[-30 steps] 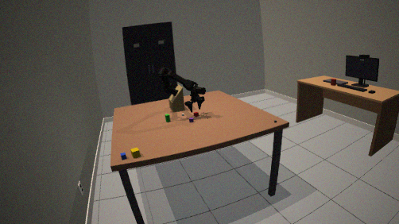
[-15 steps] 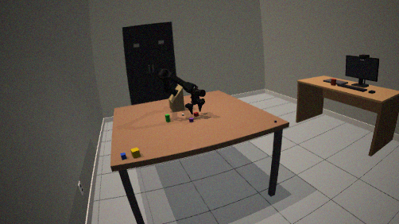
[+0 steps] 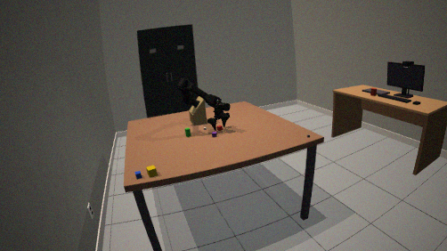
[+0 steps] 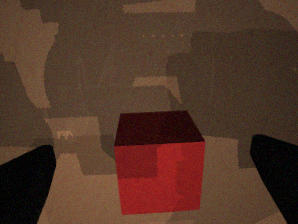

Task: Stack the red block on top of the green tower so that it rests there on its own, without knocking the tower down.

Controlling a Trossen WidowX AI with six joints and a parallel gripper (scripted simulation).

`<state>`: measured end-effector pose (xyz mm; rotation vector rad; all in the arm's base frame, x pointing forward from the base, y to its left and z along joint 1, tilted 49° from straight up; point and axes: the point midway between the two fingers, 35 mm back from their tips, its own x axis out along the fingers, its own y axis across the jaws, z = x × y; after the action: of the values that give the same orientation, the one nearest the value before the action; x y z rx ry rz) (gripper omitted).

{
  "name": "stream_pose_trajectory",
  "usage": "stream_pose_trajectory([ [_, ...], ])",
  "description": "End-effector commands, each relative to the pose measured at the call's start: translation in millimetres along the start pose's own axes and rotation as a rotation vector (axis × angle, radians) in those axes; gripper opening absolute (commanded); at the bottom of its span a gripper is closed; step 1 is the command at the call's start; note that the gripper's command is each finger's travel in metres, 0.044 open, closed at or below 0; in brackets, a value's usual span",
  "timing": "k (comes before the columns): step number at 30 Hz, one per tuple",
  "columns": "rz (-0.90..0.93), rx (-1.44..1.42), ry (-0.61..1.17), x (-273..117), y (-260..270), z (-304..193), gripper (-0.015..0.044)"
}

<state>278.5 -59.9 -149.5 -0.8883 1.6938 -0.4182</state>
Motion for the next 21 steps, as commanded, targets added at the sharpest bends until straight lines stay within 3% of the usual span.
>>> stream_pose_trajectory([
  [1,-0.003,-0.004,0.001,0.8,-0.2,-0.6,0.044],
  [7,-0.003,-0.004,0.001,0.4,-0.2,-0.6,0.044],
  [19,-0.003,-0.004,0.001,0.4,-0.2,-0.6,0.0125],
  [21,-0.003,-0.004,0.001,0.4,-0.2,-0.6,0.0112],
])
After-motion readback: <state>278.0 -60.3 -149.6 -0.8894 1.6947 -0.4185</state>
